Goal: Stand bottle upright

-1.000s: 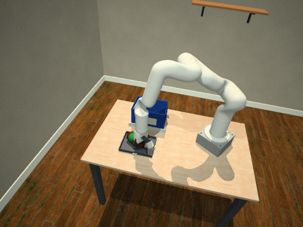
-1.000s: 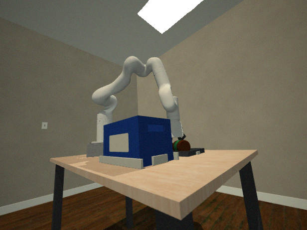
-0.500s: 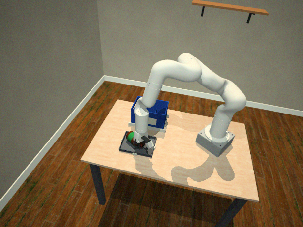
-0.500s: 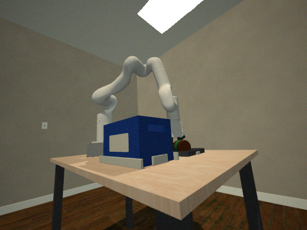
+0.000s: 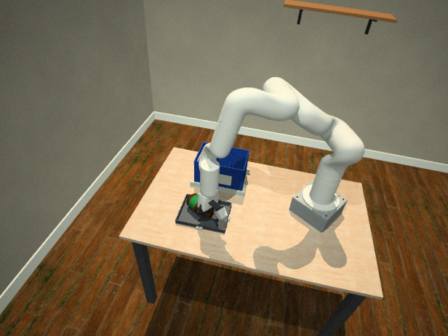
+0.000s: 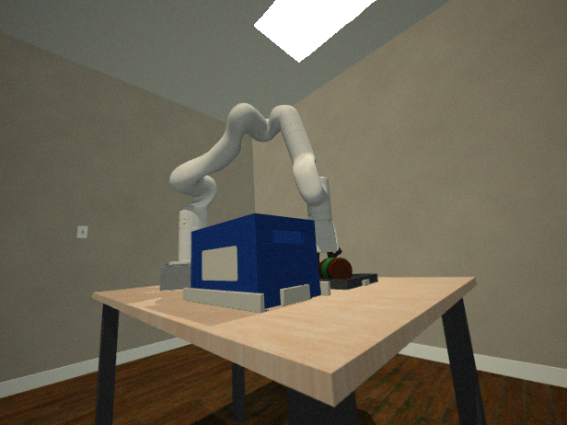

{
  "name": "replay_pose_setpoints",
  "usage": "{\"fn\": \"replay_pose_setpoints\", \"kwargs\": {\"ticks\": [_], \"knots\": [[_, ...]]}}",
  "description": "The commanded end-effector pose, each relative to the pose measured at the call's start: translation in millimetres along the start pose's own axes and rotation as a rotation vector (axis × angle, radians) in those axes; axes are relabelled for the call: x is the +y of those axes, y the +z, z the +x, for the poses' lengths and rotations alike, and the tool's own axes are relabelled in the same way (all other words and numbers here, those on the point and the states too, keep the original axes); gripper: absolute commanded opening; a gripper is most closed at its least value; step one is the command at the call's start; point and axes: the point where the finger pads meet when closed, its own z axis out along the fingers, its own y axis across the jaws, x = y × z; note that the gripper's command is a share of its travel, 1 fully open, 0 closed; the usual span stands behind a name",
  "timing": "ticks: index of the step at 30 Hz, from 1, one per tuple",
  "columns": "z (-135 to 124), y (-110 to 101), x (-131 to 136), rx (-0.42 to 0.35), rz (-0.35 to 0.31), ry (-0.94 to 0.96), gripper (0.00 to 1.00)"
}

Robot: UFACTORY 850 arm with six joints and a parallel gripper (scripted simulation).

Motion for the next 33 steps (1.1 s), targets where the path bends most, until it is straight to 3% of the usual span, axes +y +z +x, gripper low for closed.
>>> {"fn": "replay_pose_setpoints", "kwargs": {"ticks": [1, 33], "knots": [[-1, -3, 1, -0.001, -0.002, 0.0, 0.0], [-1, -35, 1, -0.001, -0.002, 0.0, 0.0]]}}
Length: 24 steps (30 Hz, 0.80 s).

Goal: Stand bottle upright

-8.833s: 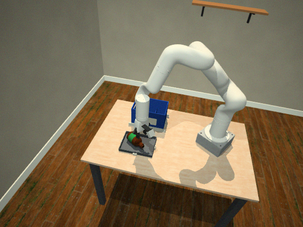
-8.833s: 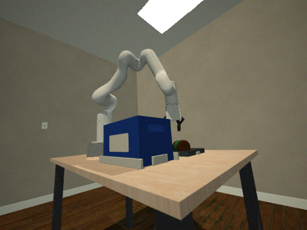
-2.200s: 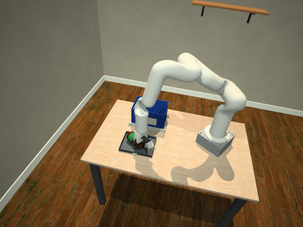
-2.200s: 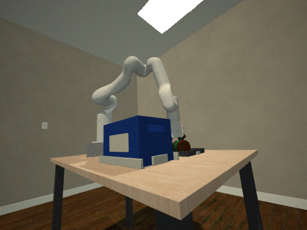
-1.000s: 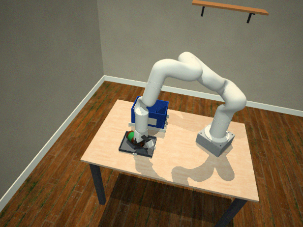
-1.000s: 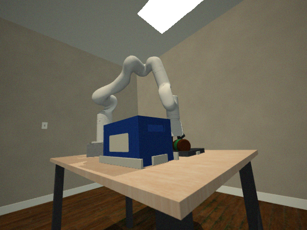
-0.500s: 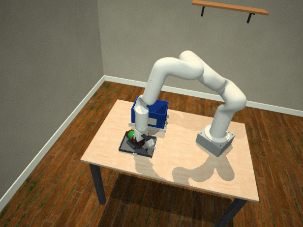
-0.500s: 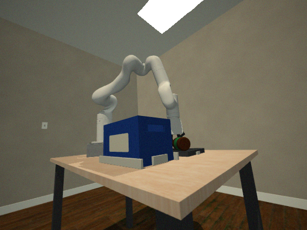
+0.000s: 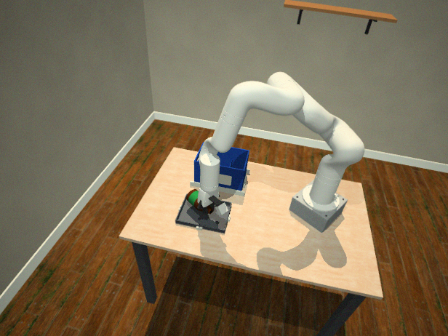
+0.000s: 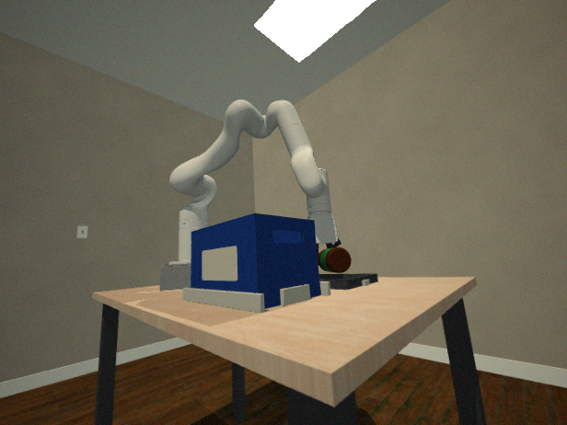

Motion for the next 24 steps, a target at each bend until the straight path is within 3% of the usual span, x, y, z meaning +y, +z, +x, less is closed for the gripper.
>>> {"fn": "replay_pose_setpoints", "kwargs": {"ticks": [1, 24], "knots": [[-1, -7, 1, -0.001, -0.002, 0.0, 0.0], [-1, -44, 1, -0.001, -0.002, 0.0, 0.0]]}}
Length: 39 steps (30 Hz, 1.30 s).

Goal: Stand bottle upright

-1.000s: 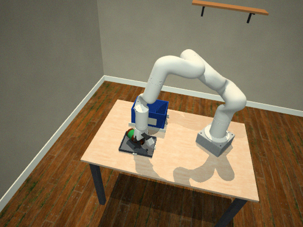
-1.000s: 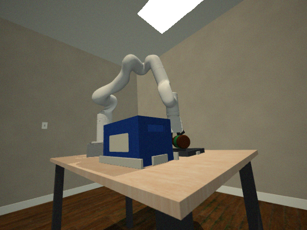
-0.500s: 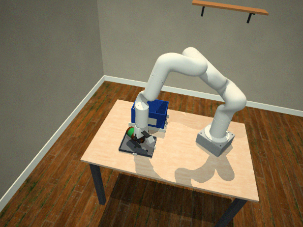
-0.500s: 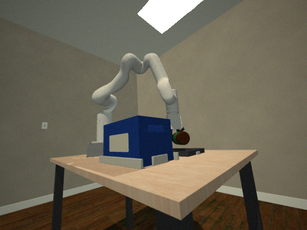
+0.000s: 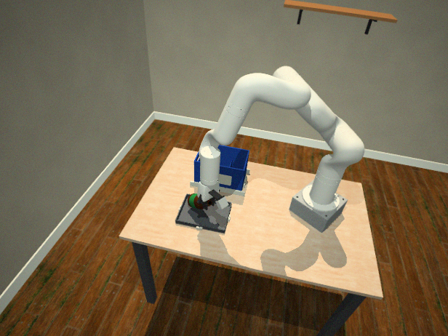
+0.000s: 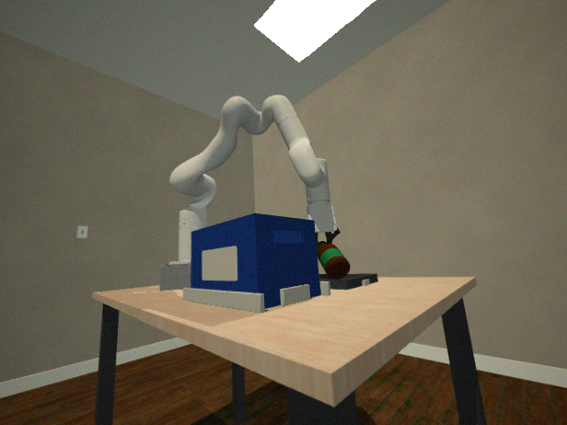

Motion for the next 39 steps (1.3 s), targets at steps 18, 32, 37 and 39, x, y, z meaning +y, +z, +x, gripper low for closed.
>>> {"fn": "replay_pose_setpoints", "kwargs": {"ticks": [18, 32, 37, 39], "knots": [[0, -35, 0, 0.0, 0.0, 0.0, 0.0], [0, -55, 0, 0.0, 0.0, 0.0, 0.0], [0, -62, 0, 0.0, 0.0, 0.0, 0.0], [0, -62, 0, 0.0, 0.0, 0.0, 0.0]]}}
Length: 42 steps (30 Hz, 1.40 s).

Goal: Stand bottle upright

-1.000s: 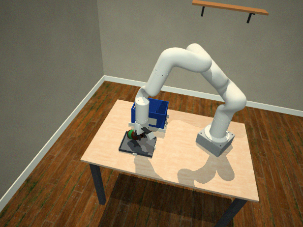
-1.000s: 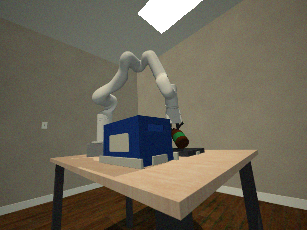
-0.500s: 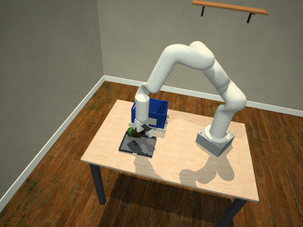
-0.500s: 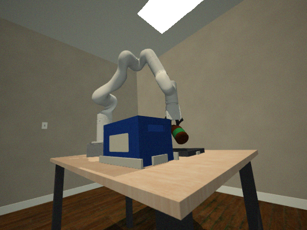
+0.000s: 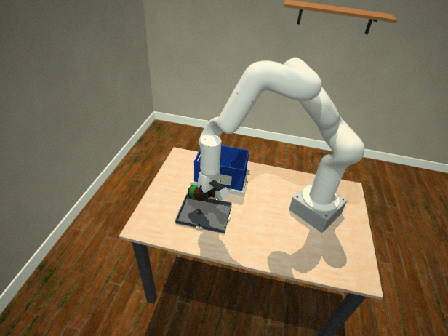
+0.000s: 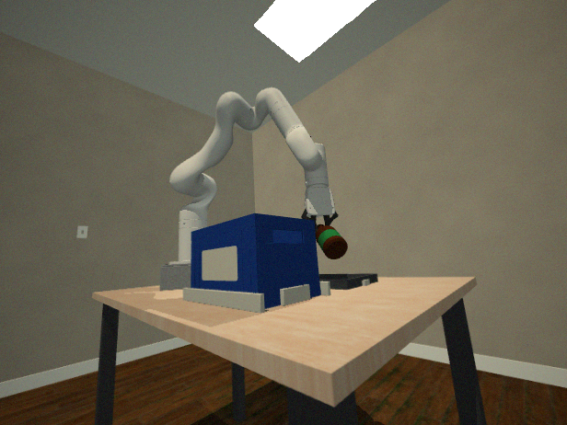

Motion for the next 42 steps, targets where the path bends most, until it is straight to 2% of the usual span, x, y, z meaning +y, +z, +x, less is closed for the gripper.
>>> {"fn": "replay_pose_setpoints", "kwargs": {"ticks": [1, 15, 42], "knots": [[0, -4, 1, -0.001, -0.002, 0.0, 0.0], [0, -18, 1, -0.001, -0.002, 0.0, 0.0], [0, -27, 1, -0.001, -0.002, 0.0, 0.0]]}}
